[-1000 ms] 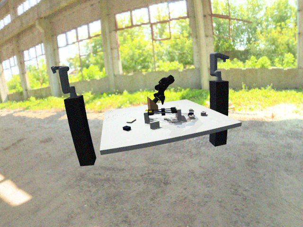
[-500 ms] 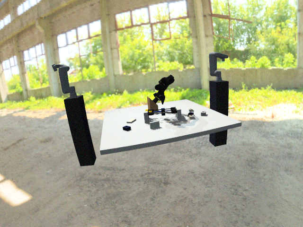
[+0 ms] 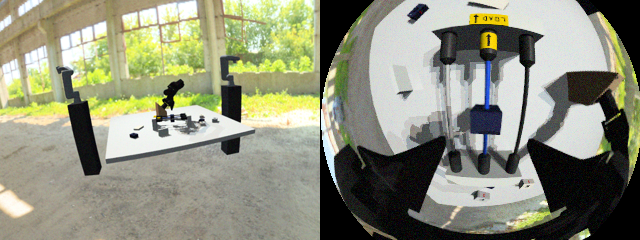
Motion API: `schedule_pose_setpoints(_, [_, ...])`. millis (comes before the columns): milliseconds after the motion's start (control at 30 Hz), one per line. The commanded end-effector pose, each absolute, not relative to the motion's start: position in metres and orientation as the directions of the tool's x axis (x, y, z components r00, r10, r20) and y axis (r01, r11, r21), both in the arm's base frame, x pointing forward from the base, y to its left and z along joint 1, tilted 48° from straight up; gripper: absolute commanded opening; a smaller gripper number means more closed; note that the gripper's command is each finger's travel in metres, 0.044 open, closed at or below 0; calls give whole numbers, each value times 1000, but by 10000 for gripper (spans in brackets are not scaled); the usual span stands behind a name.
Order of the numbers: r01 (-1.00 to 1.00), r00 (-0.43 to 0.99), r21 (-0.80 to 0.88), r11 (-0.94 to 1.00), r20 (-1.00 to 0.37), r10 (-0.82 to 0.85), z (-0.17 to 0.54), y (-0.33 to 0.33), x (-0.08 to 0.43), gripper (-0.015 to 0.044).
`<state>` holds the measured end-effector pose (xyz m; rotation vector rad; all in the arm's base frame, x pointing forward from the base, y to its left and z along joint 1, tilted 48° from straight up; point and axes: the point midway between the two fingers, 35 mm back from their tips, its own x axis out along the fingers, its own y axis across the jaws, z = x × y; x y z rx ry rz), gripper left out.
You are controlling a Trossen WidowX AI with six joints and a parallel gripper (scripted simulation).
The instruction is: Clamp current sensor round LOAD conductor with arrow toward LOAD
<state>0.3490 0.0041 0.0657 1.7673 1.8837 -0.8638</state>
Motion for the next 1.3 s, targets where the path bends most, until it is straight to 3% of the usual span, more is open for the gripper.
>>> schedule_pose_setpoints(0, [988,-111,-155,7,-677,728,65,4,349,440])
schedule_pose_setpoints(200, [992,-106,-122,33,-664,740,63,1,347,440])
schedule_pose_setpoints(433, [921,-60,292,256,-544,837,38,-23,327,440])
schedule_pose_setpoints(700, [574,58,765,293,-394,917,16,-47,302,440])
schedule_pose_setpoints(1000, [278,172,931,238,-292,941,4,-61,285,440])
schedule_pose_setpoints(1267, [-23,275,973,231,-216,937,-4,-71,272,440])
